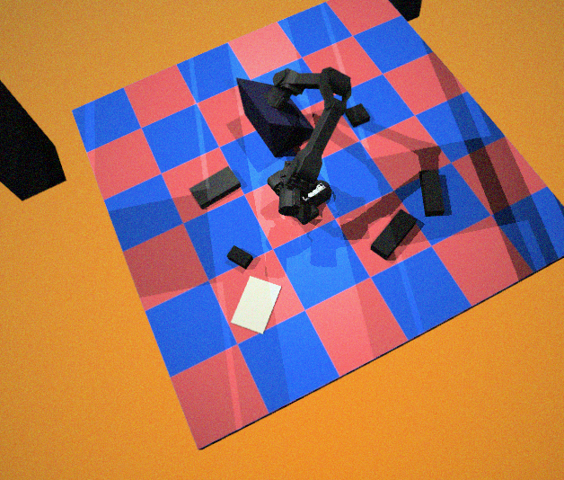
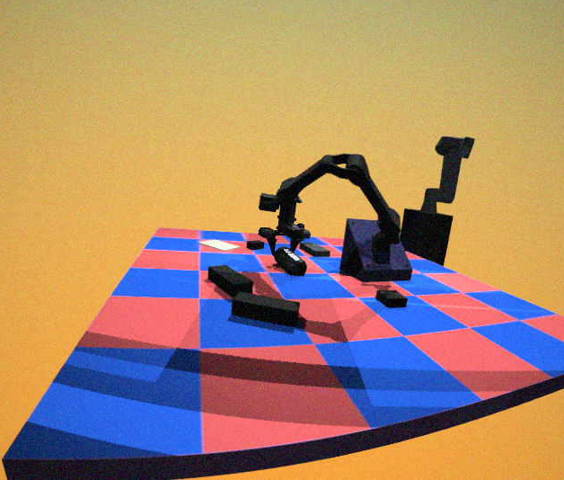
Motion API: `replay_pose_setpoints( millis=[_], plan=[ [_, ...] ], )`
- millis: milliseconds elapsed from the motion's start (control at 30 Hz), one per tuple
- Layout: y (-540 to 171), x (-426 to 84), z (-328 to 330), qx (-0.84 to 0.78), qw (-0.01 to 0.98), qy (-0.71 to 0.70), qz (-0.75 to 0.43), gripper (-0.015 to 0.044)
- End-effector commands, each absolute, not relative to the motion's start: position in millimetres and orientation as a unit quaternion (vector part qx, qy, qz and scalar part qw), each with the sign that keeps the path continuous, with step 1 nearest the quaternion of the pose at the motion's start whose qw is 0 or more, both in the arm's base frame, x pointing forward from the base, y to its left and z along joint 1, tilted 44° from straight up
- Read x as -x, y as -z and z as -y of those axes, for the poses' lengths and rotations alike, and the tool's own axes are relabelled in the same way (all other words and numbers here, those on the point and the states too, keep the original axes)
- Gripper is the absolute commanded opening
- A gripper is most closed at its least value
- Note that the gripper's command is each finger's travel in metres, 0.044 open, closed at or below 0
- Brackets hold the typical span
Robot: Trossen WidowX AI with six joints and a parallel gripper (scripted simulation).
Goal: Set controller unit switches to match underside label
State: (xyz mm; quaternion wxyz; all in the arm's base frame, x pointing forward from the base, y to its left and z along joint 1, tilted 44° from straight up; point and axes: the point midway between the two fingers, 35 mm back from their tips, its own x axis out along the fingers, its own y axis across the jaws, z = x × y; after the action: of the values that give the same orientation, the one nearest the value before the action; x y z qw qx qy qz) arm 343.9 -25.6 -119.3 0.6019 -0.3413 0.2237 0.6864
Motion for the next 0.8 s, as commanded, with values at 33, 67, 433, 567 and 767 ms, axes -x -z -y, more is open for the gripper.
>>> replay_pose_setpoints(
  millis=[33,67,433,567,767],
  plan=[
    [121.6,-342.7,21.5,0.336,0.605,-0.686,-0.224,0.0338],
    [122.1,-342.7,21.0,0.336,0.605,-0.686,-0.224,0.0338],
    [127.6,-342.3,15.7,0.335,0.605,-0.686,-0.224,0.0338],
    [127.6,-342.6,16.4,0.337,0.604,-0.686,-0.224,0.0338],
    [127.9,-342.9,17.0,0.34,0.602,-0.687,-0.224,0.039]
  ],
)
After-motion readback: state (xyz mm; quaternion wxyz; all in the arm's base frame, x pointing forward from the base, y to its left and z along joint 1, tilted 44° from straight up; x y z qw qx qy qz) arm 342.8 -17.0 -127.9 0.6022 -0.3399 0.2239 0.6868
